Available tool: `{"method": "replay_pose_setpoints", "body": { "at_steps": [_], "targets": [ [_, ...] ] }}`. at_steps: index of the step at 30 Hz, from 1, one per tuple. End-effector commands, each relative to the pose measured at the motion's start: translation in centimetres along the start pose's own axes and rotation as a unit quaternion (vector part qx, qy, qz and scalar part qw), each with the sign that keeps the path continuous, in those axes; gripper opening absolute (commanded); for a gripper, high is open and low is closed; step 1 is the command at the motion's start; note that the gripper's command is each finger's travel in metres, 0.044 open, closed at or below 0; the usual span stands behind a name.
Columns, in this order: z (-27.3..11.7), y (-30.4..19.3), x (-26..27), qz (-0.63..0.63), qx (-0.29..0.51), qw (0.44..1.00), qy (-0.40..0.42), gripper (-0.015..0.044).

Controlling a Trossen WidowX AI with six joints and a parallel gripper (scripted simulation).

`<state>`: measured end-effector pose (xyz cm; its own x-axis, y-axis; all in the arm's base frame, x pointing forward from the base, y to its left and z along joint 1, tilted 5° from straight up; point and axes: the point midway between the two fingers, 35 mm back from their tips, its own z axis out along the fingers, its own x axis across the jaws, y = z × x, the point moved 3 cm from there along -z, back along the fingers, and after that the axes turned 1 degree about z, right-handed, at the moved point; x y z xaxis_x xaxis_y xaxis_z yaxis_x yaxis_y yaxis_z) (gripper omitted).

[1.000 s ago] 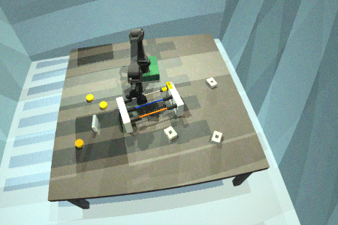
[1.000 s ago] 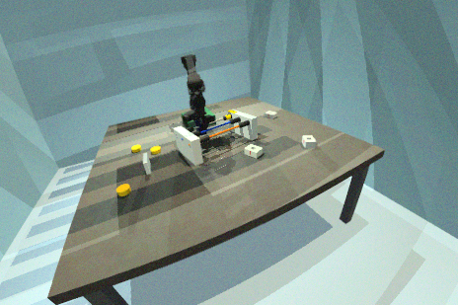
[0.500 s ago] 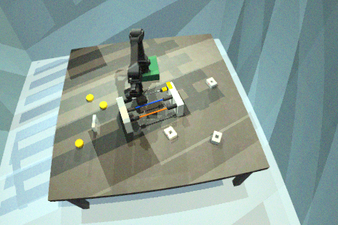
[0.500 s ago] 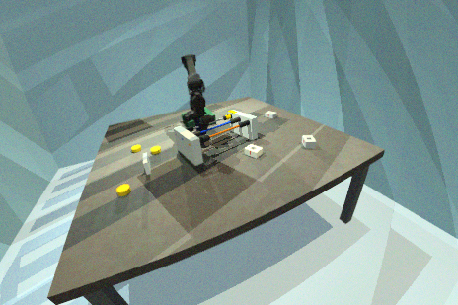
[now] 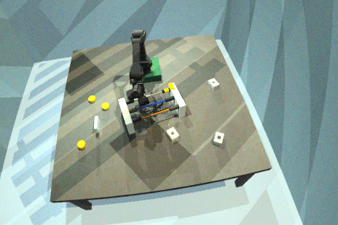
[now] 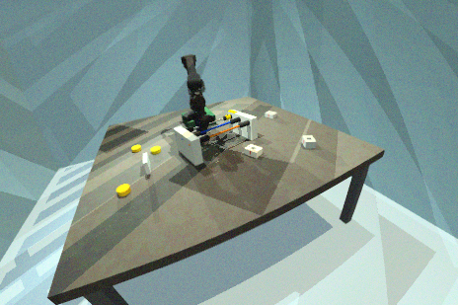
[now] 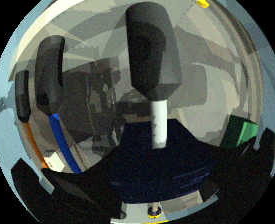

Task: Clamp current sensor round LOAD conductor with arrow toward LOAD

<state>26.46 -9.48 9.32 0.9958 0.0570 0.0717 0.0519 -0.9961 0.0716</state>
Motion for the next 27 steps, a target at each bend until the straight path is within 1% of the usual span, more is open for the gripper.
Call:
{"method": "replay_pose_setpoints", "body": {
  "at_steps": [1, 6, 7, 27],
  "targets": [
    [-0.01, 0.00, 0.00, 0.000, 0.000, 1.000, 0.000, 0.0131],
    [-0.01, 0.00, 0.00, 0.000, 0.000, 1.000, 0.000, 0.0263],
    [-0.01, 0.00, 0.00, 0.000, 0.000, 1.000, 0.000, 0.0273],
    [-0.01, 0.00, 0.00, 0.000, 0.000, 1.000, 0.000, 0.0273]
  ]
}}
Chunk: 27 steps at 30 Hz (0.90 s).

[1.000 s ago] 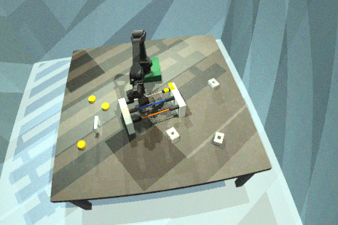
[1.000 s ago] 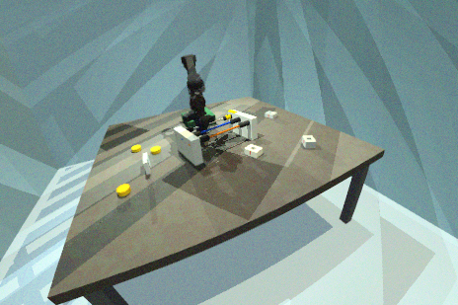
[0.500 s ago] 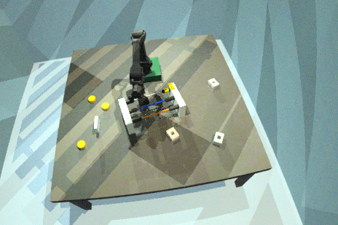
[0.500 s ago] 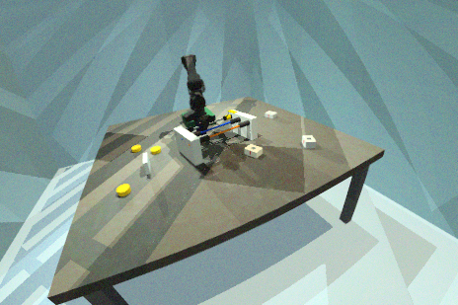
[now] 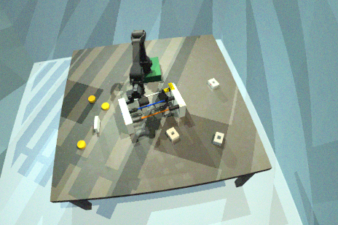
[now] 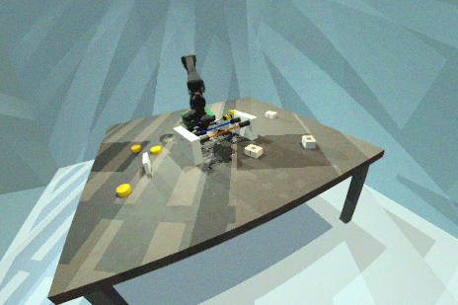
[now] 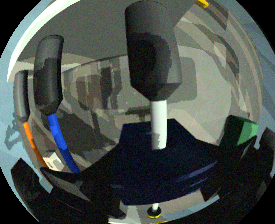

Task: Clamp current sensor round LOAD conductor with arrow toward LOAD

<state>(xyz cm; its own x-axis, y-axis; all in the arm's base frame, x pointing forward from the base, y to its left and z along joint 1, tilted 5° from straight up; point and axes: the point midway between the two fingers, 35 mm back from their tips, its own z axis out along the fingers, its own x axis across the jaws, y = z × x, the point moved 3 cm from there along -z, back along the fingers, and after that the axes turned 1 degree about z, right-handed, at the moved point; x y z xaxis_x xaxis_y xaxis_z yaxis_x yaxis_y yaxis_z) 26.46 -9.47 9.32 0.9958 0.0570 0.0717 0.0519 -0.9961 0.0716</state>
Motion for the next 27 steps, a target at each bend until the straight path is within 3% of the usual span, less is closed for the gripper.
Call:
{"method": "replay_pose_setpoints", "body": {
  "at_steps": [1, 12, 18, 27],
  "targets": [
    [-0.01, 0.00, 0.00, 0.000, 0.000, 1.000, 0.000, 0.0273],
    [-0.01, 0.00, 0.00, 0.000, 0.000, 1.000, 0.000, 0.0273],
    [-0.01, 0.00, 0.00, 0.000, 0.000, 1.000, 0.000, 0.0431],
    [-0.01, 0.00, 0.00, 0.000, 0.000, 1.000, 0.000, 0.0440]
  ]
}}
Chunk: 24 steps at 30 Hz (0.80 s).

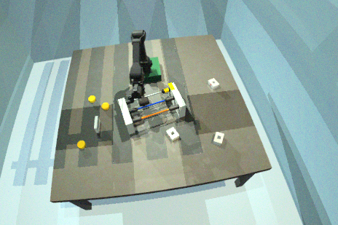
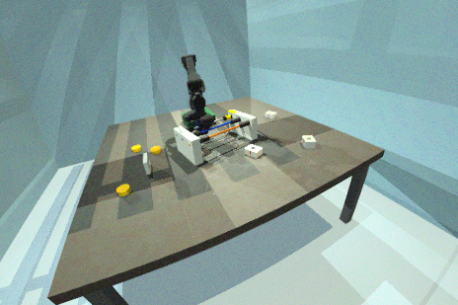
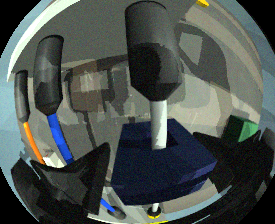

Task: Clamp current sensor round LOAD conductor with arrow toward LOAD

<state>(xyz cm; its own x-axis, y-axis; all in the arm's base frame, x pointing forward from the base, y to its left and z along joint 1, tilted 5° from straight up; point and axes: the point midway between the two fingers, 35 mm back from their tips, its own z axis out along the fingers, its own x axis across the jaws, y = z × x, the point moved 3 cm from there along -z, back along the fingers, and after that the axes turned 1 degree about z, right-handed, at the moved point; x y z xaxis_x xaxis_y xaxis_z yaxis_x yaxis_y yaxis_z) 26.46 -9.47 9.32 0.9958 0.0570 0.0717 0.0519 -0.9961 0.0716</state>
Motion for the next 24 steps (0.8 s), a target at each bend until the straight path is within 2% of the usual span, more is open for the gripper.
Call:
{"method": "replay_pose_setpoints", "body": {
  "at_steps": [1, 10, 24],
  "targets": [
    [-0.2, 0.0, 0.1, 0.000, 0.000, 1.000, 0.000, 0.0440],
    [-11.2, 0.2, 0.1, -0.002, -0.002, 1.000, 0.002, 0.0440],
    [-11.4, 0.2, 0.1, -0.002, -0.002, 1.000, 0.002, 0.0440]
  ]
}}
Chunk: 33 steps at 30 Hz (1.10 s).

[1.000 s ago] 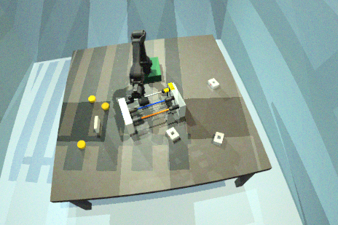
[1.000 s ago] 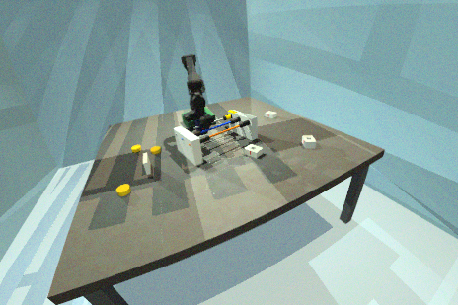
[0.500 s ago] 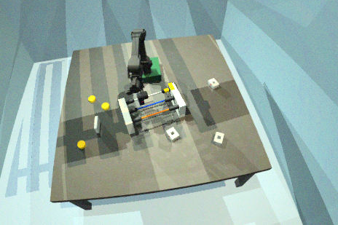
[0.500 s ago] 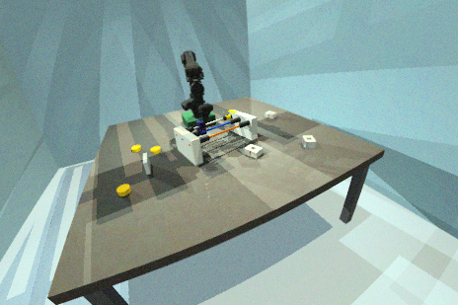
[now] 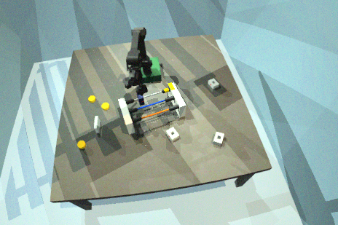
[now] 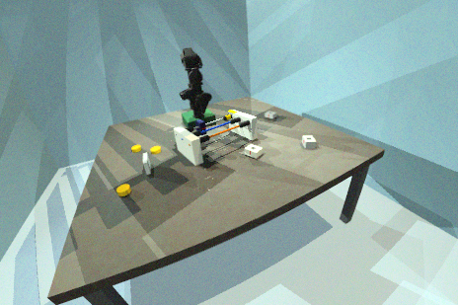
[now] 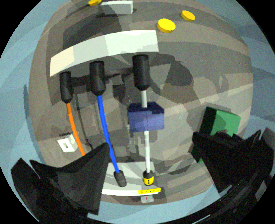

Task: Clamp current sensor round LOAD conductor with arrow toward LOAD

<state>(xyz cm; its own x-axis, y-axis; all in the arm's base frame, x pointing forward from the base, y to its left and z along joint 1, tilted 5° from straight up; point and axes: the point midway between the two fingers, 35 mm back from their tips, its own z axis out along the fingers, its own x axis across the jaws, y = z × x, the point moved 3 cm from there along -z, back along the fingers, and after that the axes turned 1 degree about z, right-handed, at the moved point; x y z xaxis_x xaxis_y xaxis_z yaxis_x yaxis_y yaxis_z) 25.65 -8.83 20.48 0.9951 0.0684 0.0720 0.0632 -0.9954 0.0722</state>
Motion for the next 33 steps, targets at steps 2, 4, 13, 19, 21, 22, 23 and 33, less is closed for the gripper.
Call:
{"method": "replay_pose_setpoints", "body": {
  "at_steps": [2, 4, 13, 19, 21, 22, 23, 33],
  "targets": [
    [-0.23, 0.05, 0.04, 0.003, -0.002, 1.000, 0.002, 0.0440],
    [-0.23, 0.05, 0.04, 0.003, -0.002, 1.000, 0.002, 0.0440],
    [-0.23, 0.05, 0.04, 0.003, -0.002, 1.000, 0.002, 0.0440],
    [-0.23, 0.05, 0.04, 0.003, -0.002, 1.000, 0.002, 0.0440],
    [-0.23, 0.05, 0.04, 0.003, -0.002, 1.000, 0.002, 0.0440],
    [-0.23, 0.05, 0.04, 0.003, -0.002, 1.000, 0.002, 0.0440],
    [-0.23, 0.05, 0.04, 0.003, -0.002, 1.000, 0.002, 0.0440],
    [0.06, -0.70, -0.14, -0.007, -0.008, 1.000, -0.006, 0.0440]
  ]
}}
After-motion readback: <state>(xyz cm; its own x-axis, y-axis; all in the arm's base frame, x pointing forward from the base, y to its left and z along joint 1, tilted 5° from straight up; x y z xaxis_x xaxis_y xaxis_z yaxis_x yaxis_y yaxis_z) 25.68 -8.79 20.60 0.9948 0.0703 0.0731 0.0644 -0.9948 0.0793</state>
